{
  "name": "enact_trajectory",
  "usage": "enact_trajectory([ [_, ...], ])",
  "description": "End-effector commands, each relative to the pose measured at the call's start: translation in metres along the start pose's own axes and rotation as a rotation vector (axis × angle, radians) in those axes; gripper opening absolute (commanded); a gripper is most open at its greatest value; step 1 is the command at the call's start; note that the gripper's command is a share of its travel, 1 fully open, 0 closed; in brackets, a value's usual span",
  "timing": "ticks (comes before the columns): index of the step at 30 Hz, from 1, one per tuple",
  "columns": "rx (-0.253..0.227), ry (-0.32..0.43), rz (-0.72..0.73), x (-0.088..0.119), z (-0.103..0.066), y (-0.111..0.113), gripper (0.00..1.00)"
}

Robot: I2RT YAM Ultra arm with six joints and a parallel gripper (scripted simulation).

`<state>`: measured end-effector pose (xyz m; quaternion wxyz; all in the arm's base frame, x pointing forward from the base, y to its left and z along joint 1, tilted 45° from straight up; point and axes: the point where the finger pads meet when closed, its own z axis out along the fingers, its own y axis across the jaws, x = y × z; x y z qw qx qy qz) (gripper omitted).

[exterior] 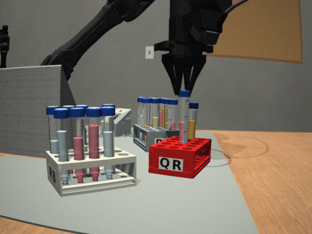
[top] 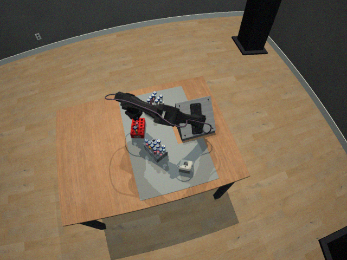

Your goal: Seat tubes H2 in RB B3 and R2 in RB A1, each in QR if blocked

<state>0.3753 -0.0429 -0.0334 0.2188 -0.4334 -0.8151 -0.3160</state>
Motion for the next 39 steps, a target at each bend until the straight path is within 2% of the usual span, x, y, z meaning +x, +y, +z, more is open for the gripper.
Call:
enact_trajectory([
  [1,-0.022,-0.024,-0.012,0.001,-0.007,0.007,0.0],
  [14,-0.023,-0.02,-0.005,0.002,-0.001,0.004,0.0],
  [15,-0.034,-0.037,-0.011,-0.003,-0.007,0.007,0.0],
  [19,-0.023,-0.018,-0.003,0.002,0.002,0.003,0.0],
  [31,-0.021,-0.015,-0.003,0.002,0.008,0.003,0.0],
  [32,-0.031,-0.035,-0.017,-0.002,0.002,0.008,0.0],
  [36,-0.02,-0.016,-0.006,0.003,0.011,0.004,0.0],
  [39,-0.024,-0.027,-0.013,0.001,0.009,0.006,0.0],
])
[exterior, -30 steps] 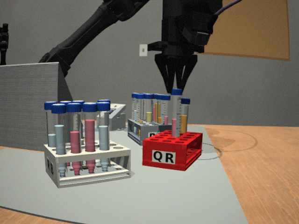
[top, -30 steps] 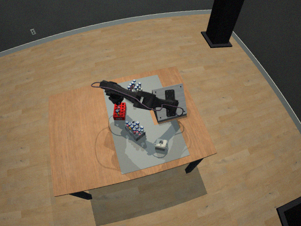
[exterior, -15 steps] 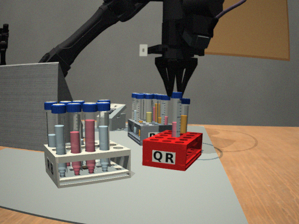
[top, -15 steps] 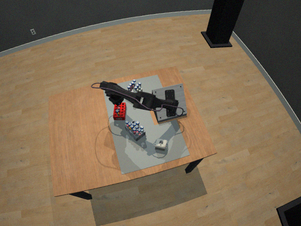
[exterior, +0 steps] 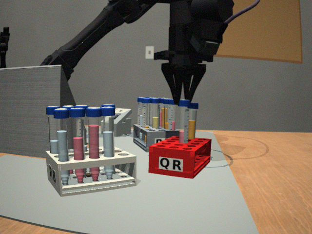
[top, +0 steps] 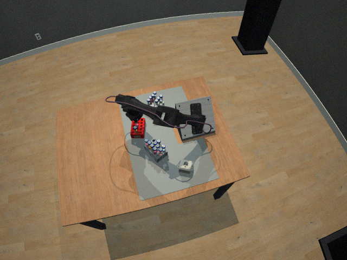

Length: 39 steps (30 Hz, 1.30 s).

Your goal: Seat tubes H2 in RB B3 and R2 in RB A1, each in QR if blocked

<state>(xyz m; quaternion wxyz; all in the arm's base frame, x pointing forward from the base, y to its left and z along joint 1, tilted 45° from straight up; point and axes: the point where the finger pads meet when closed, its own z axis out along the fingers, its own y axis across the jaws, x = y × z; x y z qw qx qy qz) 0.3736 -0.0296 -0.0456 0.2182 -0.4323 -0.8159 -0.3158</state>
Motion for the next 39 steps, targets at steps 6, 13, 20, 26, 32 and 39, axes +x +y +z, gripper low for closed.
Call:
enact_trajectory([
  [6,-0.021,-0.018,-0.005,0.0,-0.003,0.005,0.0],
  [13,-0.022,-0.013,0.005,0.001,0.0,0.001,0.0],
  [20,-0.025,-0.024,-0.006,-0.001,-0.002,0.005,0.0],
  [26,-0.021,-0.016,-0.003,0.001,0.001,0.003,0.0],
  [32,-0.012,-0.013,-0.002,-0.001,0.003,0.002,0.0],
  [39,-0.012,-0.013,-0.002,-0.001,0.003,0.002,0.23],
])
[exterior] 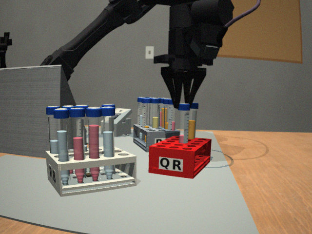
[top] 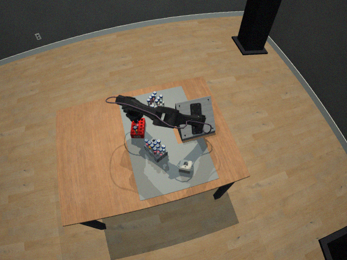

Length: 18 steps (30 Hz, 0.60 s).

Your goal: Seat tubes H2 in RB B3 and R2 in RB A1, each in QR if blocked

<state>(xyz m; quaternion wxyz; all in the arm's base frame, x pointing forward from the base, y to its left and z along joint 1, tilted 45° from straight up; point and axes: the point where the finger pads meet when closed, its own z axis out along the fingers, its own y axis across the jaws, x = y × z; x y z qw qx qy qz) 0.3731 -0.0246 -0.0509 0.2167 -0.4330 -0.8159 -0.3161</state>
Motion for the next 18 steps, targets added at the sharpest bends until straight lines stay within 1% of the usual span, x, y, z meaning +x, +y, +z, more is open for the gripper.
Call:
enact_trajectory([
  [1,-0.01,-0.01,-0.002,-0.001,-0.0046,0.0017,0.23],
  [8,-0.01,-0.01,-0.002,-0.001,-0.0046,0.0017,0.23],
  [9,-0.01,-0.01,-0.002,-0.001,-0.0046,0.0017,0.3],
  [18,-0.01,-0.01,-0.002,-0.001,-0.0046,0.0017,0.3],
])
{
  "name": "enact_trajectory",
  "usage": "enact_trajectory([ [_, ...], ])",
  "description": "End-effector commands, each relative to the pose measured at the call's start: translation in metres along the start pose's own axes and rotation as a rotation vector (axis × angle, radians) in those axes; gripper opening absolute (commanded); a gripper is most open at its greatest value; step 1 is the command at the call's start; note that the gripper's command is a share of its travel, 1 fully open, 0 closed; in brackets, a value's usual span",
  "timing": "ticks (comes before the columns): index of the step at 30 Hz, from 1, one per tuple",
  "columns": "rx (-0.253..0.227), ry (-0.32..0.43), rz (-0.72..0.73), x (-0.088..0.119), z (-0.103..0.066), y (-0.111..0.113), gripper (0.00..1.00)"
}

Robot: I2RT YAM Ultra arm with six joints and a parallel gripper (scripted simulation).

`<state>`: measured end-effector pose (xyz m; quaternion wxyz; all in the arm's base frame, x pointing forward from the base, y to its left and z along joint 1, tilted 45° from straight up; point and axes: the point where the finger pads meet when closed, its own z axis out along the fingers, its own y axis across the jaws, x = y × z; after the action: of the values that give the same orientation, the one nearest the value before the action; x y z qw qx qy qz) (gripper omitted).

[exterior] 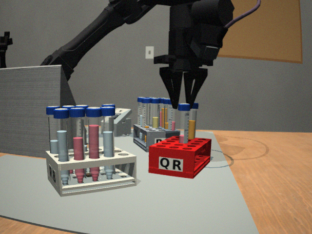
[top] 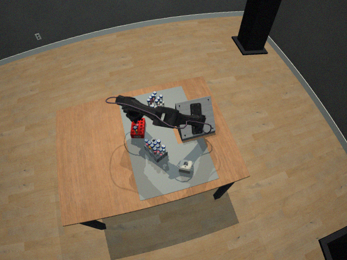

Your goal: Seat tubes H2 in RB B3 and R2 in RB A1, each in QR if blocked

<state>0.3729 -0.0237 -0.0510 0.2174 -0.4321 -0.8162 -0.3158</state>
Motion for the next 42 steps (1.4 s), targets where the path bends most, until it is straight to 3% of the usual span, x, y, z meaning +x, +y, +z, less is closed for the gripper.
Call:
enact_trajectory([
  [1,-0.012,-0.012,-0.001,-0.001,-0.005,0.001,0.3],
  [8,-0.012,-0.012,-0.001,-0.001,-0.005,0.001,0.3],
  [9,-0.027,-0.034,-0.016,-0.002,-0.02,0.007,0.3],
  [18,-0.017,-0.038,-0.017,-0.002,-0.044,0.001,0.3],
  [42,-0.008,-0.015,0.002,-0.002,-0.081,-0.008,0.3],
])
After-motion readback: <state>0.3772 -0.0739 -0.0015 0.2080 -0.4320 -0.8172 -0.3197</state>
